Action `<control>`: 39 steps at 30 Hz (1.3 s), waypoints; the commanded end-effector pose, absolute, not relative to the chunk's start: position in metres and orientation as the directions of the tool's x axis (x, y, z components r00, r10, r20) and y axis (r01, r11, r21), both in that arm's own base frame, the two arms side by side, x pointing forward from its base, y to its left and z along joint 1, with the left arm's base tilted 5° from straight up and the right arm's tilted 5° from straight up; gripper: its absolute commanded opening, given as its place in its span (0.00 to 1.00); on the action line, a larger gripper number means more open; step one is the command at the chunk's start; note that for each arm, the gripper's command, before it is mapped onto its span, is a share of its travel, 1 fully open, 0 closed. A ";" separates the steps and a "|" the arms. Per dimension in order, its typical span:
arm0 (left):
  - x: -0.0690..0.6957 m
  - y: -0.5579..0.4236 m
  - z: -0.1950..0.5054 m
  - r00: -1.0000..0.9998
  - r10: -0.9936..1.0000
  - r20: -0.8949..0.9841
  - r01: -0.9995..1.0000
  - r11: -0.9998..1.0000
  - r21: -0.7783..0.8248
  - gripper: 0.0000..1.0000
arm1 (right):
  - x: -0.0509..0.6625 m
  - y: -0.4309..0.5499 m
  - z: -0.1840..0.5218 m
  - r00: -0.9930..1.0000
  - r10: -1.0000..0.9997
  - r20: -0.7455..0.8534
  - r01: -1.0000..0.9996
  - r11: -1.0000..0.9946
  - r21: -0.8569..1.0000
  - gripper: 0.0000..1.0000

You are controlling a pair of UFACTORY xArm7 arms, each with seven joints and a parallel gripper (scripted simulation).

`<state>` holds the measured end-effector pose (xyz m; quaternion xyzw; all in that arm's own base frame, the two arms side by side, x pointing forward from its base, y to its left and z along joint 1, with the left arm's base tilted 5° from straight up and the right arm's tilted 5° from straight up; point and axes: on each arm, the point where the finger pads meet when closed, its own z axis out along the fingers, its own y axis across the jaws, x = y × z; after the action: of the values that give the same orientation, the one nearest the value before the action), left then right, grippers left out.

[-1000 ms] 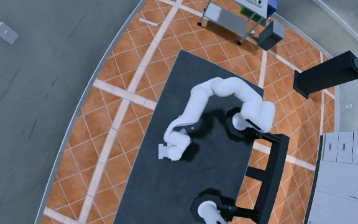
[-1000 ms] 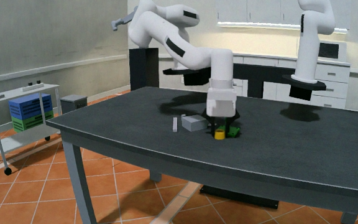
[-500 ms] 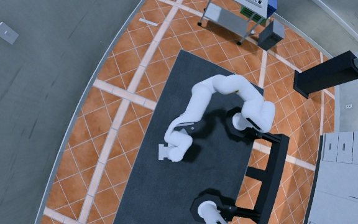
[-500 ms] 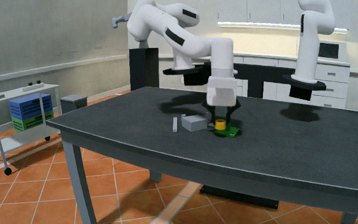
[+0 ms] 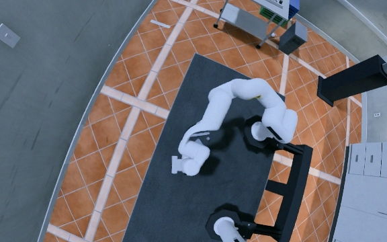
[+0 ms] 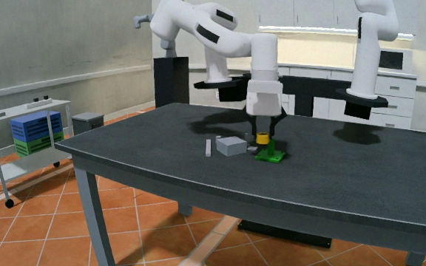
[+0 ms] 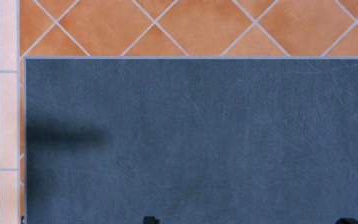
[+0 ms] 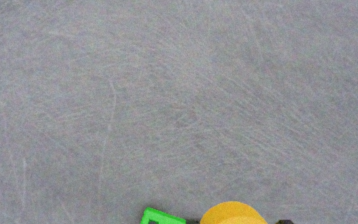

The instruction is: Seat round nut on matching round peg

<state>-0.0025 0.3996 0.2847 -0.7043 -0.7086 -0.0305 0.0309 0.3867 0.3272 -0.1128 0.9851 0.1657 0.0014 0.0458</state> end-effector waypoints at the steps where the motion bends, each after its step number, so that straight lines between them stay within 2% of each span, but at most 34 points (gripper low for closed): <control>1: -0.002 0.400 0.285 -0.006 0.996 0.089 1.000 0.006 0.000 1.00 | 0.386 0.328 -0.111 0.945 0.327 -0.011 0.326 -0.941 0.090 0.00; 6: -0.002 0.400 0.285 -0.006 0.996 0.089 1.000 0.006 0.000 1.00 | 0.327 0.339 -0.112 0.945 0.326 -0.011 0.325 -0.941 0.089 0.00; 39: -0.002 0.400 0.285 -0.006 0.996 0.089 1.000 0.006 0.000 1.00 | 0.325 0.338 -0.121 0.945 0.326 -0.011 0.326 -0.941 0.089 0.00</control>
<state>-0.0025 0.3996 0.2847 -0.7043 -0.7086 -0.0305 0.0309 0.3248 0.3372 -0.1215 0.9852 0.1652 0.0011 0.0454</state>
